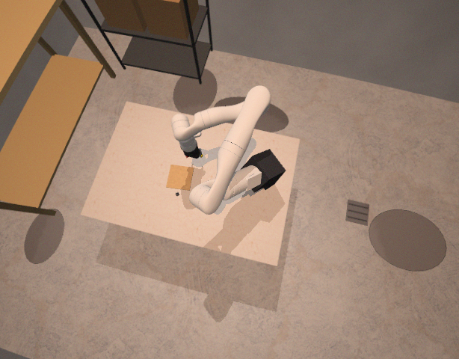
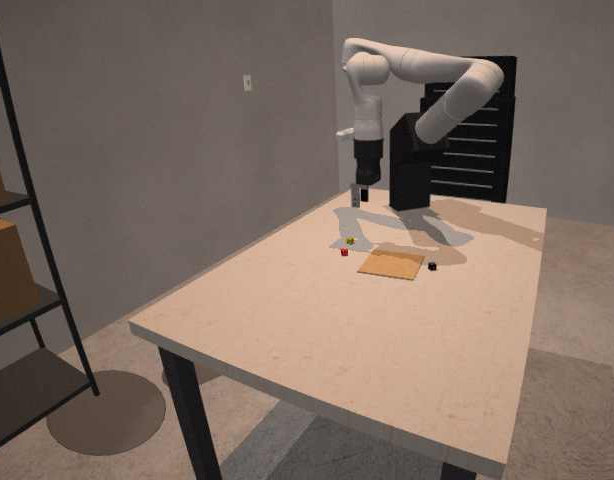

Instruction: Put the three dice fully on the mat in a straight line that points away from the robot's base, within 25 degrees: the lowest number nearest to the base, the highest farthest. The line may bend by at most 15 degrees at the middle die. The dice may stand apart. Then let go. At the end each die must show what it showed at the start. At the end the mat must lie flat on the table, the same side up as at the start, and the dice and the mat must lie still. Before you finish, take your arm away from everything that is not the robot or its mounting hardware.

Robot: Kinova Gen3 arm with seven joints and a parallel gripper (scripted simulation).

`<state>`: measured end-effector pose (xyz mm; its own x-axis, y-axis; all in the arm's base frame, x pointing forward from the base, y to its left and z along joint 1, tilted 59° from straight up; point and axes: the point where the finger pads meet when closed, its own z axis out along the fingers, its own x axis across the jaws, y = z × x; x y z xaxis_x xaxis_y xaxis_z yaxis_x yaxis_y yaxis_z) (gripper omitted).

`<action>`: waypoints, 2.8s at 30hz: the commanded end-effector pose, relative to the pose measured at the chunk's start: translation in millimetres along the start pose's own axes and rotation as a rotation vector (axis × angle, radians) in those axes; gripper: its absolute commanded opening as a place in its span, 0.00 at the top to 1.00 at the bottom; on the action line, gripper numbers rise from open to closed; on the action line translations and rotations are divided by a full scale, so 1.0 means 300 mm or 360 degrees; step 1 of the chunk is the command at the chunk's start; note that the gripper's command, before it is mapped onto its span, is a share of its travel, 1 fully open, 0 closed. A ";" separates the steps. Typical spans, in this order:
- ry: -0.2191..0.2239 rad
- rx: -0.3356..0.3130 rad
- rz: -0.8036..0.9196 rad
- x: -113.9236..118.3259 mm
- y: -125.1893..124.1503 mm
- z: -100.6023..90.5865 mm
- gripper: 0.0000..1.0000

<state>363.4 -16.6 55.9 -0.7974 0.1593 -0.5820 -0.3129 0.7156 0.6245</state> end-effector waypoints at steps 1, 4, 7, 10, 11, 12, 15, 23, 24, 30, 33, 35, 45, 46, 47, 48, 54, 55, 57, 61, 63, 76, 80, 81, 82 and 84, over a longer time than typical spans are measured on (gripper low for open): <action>0.0012 -0.0009 -0.0005 0.007 0.008 0.035 0.00; 0.0012 -0.0009 -0.0005 0.007 0.008 0.065 0.00; 0.0012 -0.0009 -0.0005 0.008 0.008 0.096 0.00; 0.0012 -0.0009 -0.0005 0.008 0.009 0.143 0.00; 0.0012 -0.0009 -0.0005 0.008 0.009 0.159 0.00; 0.0012 -0.0009 -0.0005 0.008 0.009 0.175 0.00; 0.0012 -0.0009 -0.0005 0.009 0.009 0.219 0.00; 0.0012 -0.0009 -0.0005 0.010 0.009 0.287 0.00; 0.0012 -0.0009 -0.0005 0.010 0.009 0.294 0.00; 0.0012 -0.0009 -0.0005 0.010 0.009 0.317 0.00; 0.0012 -0.0009 -0.0005 0.010 0.009 0.319 0.00; 0.0012 -0.0009 -0.0005 0.010 0.009 0.319 0.00; 0.0012 -0.0009 -0.0005 0.010 0.009 0.319 0.00; 0.0012 -0.0009 -0.0005 0.010 0.009 0.319 0.00; 0.0012 -0.0009 -0.0005 0.010 0.009 0.319 0.00; 0.0012 -0.0009 -0.0005 0.010 0.009 0.319 0.00; 0.0012 -0.0009 -0.0005 0.010 0.009 0.319 0.00; 0.0012 -0.0009 -0.0005 0.010 0.009 0.319 0.00; 0.0012 -0.0009 -0.0005 0.010 0.009 0.319 0.00; 0.0012 -0.0009 -0.0005 0.010 0.009 0.319 0.00; 0.0012 -0.0009 -0.0005 0.010 0.009 0.319 0.00; 0.0012 -0.0009 -0.0005 0.002 0.012 0.319 0.00; 0.0012 -0.0009 -0.0005 -0.038 0.023 0.319 0.00; 0.0012 -0.0009 -0.0005 -0.053 0.027 0.319 0.00; 0.0012 -0.0009 -0.0005 -0.071 0.032 0.319 0.00; 0.0012 -0.0009 -0.0005 -0.110 0.042 0.319 0.00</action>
<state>428.0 48.4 26.6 -0.8007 0.1795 -0.5715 -0.2997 0.7060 0.6416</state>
